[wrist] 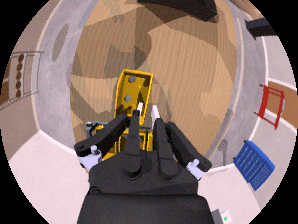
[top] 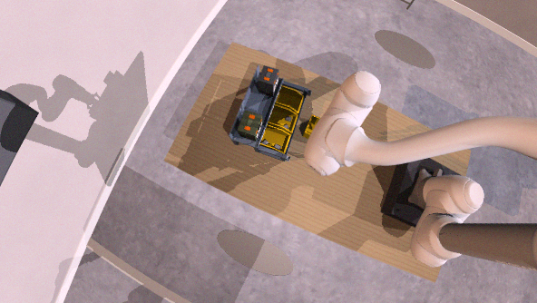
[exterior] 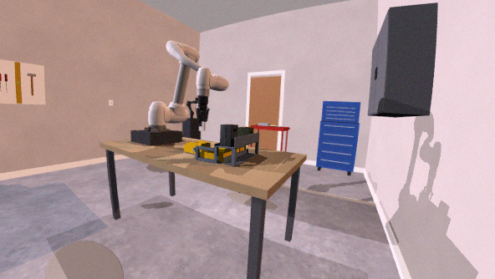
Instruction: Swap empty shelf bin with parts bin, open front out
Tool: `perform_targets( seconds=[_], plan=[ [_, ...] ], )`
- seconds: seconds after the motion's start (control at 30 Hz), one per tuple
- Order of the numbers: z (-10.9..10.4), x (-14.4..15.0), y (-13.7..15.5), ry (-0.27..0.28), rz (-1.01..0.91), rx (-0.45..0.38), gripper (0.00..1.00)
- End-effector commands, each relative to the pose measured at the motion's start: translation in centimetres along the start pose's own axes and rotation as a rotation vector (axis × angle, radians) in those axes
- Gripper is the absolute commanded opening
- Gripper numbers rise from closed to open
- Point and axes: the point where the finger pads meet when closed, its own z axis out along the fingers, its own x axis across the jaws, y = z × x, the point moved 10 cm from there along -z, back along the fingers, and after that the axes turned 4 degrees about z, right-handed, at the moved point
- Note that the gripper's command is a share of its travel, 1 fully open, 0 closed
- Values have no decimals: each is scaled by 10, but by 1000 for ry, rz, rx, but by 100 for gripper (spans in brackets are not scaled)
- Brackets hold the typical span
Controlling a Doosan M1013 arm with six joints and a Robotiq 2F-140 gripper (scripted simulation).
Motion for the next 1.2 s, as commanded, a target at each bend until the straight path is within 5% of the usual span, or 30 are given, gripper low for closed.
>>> perform_targets(
  seconds=[0.0,1.17],
  plan=[
    [-2,1,0,-3,-2,-8,24],
    [19,1,0,-3,-3,-8,24]
  ],
)
